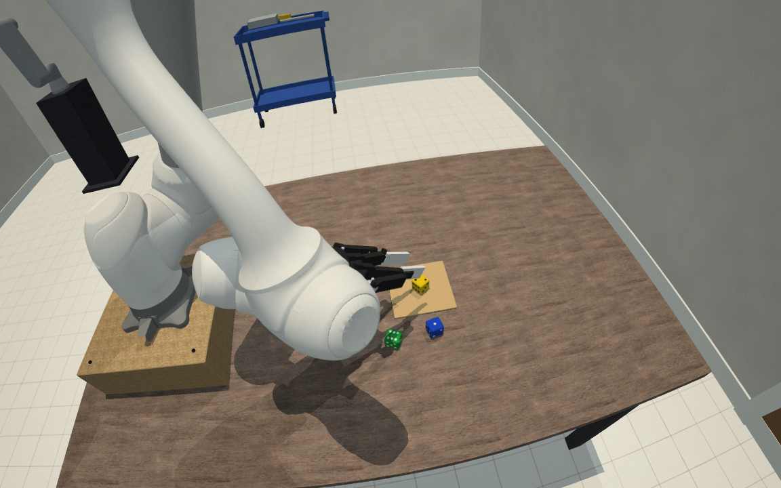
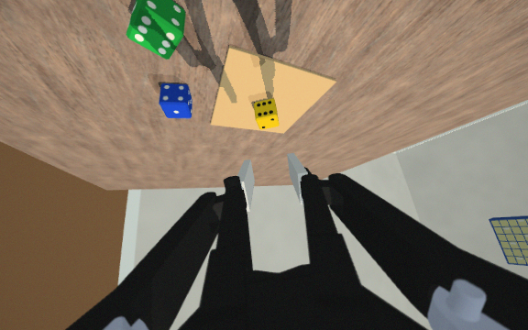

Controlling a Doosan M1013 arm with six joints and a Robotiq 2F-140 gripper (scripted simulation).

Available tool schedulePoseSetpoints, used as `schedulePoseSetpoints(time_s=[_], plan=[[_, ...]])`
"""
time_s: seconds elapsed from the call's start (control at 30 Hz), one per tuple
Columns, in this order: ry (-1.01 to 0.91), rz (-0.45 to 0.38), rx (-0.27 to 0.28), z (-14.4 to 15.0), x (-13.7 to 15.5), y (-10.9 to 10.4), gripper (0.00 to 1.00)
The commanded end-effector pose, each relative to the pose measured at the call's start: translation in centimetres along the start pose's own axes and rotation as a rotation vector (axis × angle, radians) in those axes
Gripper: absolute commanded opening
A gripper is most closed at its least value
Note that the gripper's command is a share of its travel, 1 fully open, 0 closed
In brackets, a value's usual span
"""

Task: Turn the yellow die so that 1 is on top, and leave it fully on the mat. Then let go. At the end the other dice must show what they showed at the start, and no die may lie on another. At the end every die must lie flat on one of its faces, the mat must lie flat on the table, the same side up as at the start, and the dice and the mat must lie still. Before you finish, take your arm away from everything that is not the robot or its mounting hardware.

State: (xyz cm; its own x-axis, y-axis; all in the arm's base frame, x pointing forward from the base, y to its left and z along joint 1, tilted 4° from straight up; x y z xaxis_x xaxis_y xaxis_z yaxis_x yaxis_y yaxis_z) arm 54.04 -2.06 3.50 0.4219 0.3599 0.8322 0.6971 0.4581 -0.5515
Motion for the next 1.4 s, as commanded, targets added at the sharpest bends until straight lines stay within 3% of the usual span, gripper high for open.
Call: schedulePoseSetpoints(time_s=[0.0, 0.1, 0.23, 0.4, 0.63, 0.7, 1.13, 1.2, 1.37], plan=[[0.0, 0.166, 0.052, 0.2, 1.2, 0.7, 0.28], [0.0, 0.168, 0.052, 0.2, 1.2, 0.7, 0.28], [-0.001, 0.316, 0.075, 0.1, 2.5, 1.2, 0.28], [-0.003, 0.419, 0.086, -0.1, 3.6, 1.6, 0.28], [-0.003, 0.49, 0.103, -0.1, 4.3, 1.9, 0.28], [-0.005, 0.56, 0.106, -0.3, 4.9, 2.1, 0.28], [-0.008, 0.787, 0.138, -0.6, 6.8, 3.2, 0.28], [-0.008, 0.787, 0.138, -0.6, 6.8, 3.2, 0.28], [-0.012, 0.928, 0.138, -1.0, 7.8, 3.8, 0.28]])
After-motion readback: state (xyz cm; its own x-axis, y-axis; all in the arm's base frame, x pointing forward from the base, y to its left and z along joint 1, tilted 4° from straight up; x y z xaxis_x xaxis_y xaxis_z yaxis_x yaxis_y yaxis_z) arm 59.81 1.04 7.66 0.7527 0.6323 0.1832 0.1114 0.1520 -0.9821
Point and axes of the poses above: the point where the finger pads meet when closed, its own y axis out along the fingers, its own z axis across the jaws, x = y × z, the point moved 3 cm from there along -y, back along the fingers, and after that the axes turned 8 degrees about -y, right-handed, at the moved point
